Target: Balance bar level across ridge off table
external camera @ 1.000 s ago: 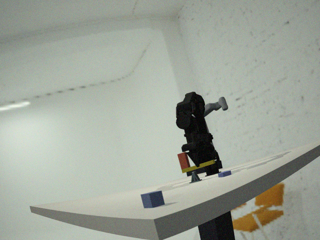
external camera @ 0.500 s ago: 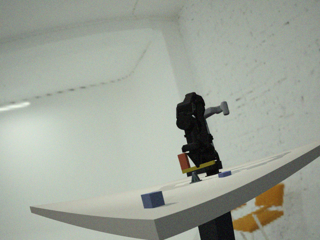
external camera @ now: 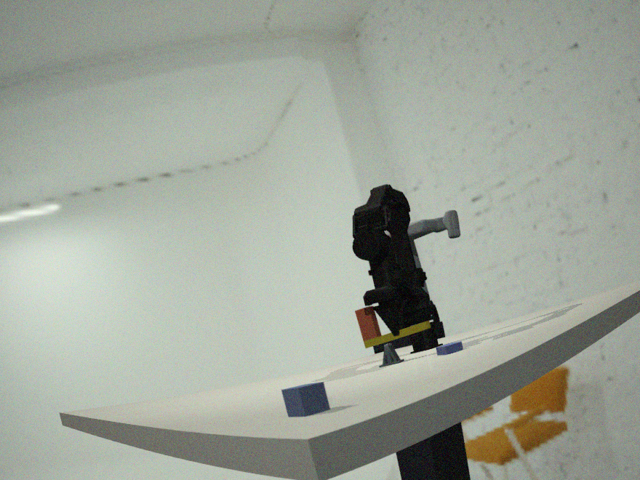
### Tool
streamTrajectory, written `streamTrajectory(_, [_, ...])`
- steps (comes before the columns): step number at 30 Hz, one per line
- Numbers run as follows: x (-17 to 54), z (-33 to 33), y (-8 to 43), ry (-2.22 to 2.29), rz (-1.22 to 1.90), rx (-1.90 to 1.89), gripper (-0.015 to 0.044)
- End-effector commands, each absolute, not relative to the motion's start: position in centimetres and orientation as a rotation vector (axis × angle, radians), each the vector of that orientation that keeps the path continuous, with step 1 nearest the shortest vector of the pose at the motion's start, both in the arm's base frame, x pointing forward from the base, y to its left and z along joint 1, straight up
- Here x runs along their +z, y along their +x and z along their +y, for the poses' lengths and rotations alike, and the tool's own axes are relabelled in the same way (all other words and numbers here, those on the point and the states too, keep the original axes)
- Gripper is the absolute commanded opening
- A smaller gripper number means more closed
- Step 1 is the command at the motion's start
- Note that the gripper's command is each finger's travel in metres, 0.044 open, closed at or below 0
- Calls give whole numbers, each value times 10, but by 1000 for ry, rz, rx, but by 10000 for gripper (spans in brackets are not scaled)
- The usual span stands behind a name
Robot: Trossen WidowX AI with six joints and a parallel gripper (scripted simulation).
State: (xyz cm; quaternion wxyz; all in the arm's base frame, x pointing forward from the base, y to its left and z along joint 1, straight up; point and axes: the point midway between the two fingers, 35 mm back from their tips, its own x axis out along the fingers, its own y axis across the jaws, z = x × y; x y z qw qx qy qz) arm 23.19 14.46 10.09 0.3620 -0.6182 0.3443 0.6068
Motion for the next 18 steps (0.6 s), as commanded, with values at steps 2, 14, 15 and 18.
streamTrajectory(2, [100, 145, 232, -1592, 883, 1567, 0])
streamTrajectory(14, [99, 145, 232, -1592, 883, 1567, 0])
streamTrajectory(15, [99, 145, 232, -1592, 883, 1567, 0])
streamTrajectory(18, [99, 145, 232, -1592, 883, 1567, 0])
